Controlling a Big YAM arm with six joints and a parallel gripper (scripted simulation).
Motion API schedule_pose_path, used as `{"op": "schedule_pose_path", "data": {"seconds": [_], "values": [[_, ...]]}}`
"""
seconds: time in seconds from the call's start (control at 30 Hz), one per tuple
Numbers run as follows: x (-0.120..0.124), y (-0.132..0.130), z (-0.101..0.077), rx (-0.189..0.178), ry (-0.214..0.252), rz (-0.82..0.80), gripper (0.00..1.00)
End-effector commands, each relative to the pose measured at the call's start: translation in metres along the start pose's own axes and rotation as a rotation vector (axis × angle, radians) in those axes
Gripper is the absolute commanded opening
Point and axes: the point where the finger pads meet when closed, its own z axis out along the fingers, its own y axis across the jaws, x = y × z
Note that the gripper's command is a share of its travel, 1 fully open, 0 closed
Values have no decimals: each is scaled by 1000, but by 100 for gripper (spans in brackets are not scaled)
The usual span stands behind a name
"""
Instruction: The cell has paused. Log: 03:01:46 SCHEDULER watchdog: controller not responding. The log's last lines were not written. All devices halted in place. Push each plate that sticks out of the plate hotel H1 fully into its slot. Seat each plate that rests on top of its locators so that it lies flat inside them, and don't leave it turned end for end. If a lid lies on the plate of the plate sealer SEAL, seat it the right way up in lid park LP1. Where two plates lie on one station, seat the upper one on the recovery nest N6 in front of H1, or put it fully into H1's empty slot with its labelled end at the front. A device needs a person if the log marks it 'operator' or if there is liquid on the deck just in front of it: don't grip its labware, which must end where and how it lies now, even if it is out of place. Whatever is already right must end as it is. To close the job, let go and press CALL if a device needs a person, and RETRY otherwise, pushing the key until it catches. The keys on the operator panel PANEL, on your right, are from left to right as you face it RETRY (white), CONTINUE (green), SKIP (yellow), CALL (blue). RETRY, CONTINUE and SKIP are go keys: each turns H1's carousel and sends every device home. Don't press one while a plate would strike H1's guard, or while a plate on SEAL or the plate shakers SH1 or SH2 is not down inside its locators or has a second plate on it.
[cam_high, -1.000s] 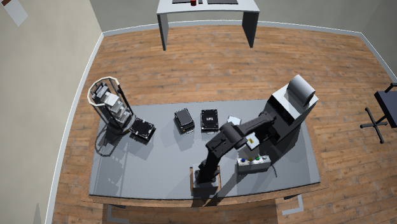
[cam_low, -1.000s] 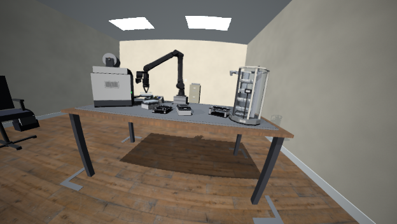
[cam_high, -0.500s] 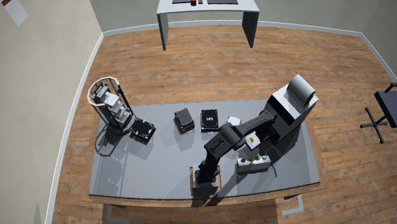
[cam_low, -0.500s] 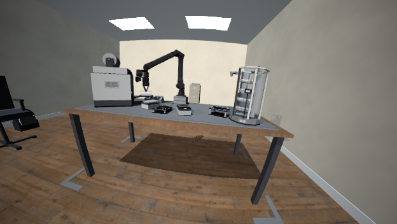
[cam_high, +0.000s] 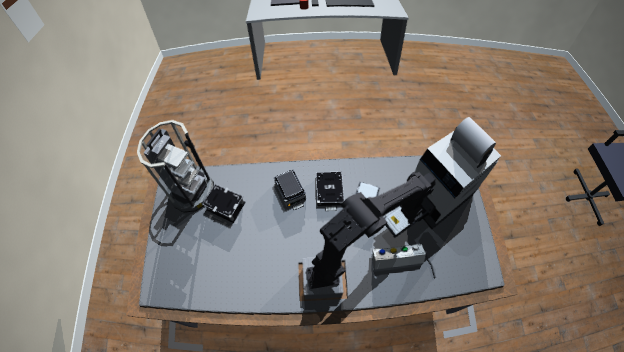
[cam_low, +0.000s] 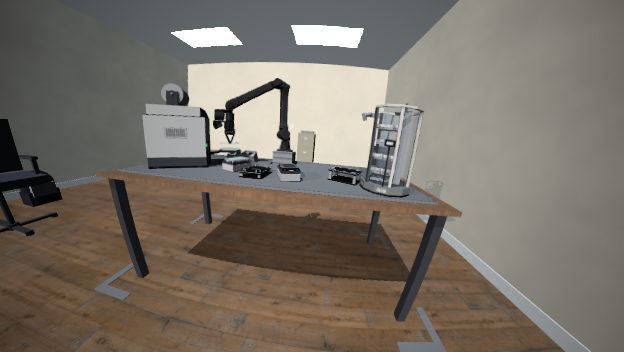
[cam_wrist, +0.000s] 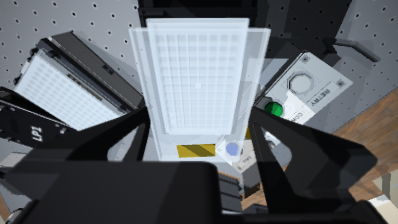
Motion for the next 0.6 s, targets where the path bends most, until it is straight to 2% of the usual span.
{"op": "schedule_pose_path", "data": {"seconds": [0.0, 0.57], "values": [[-23, 6, -36, -5, -70, -5, 84], [-21, 6, -78, -6, -72, 1, 84]]}}
